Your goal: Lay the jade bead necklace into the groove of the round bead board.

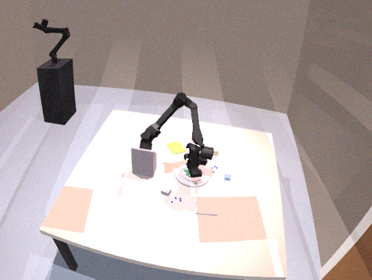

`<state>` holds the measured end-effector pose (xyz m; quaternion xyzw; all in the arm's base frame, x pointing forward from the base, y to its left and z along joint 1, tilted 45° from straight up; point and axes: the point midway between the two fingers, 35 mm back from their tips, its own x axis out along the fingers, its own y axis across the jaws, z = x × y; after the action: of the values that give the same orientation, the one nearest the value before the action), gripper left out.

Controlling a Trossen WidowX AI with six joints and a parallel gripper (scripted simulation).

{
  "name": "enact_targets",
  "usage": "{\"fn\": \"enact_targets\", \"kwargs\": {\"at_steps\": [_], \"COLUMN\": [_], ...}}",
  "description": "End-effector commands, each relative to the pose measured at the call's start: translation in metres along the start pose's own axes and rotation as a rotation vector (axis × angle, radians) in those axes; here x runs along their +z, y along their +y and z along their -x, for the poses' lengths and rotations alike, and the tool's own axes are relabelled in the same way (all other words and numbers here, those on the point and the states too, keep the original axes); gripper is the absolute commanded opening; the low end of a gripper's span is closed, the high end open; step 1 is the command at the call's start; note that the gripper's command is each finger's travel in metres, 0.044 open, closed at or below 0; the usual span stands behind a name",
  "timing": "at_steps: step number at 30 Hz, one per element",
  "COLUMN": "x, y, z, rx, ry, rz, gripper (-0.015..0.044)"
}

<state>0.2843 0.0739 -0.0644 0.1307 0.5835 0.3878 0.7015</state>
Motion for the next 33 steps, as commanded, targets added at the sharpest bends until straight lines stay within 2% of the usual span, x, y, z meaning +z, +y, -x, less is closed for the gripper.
{"fn": "enact_targets", "kwargs": {"at_steps": [1, 18, 33], "x": [0.000, -0.002, -0.011], "y": [0.000, 0.001, -0.044], "z": [0.000, 0.006, 0.006], "rx": [0.000, 0.005, 0.003], "ry": [0.000, 0.003, 0.002], "rz": [0.000, -0.009, -0.008], "gripper": [0.0000, 0.0000, 0.0000]}}
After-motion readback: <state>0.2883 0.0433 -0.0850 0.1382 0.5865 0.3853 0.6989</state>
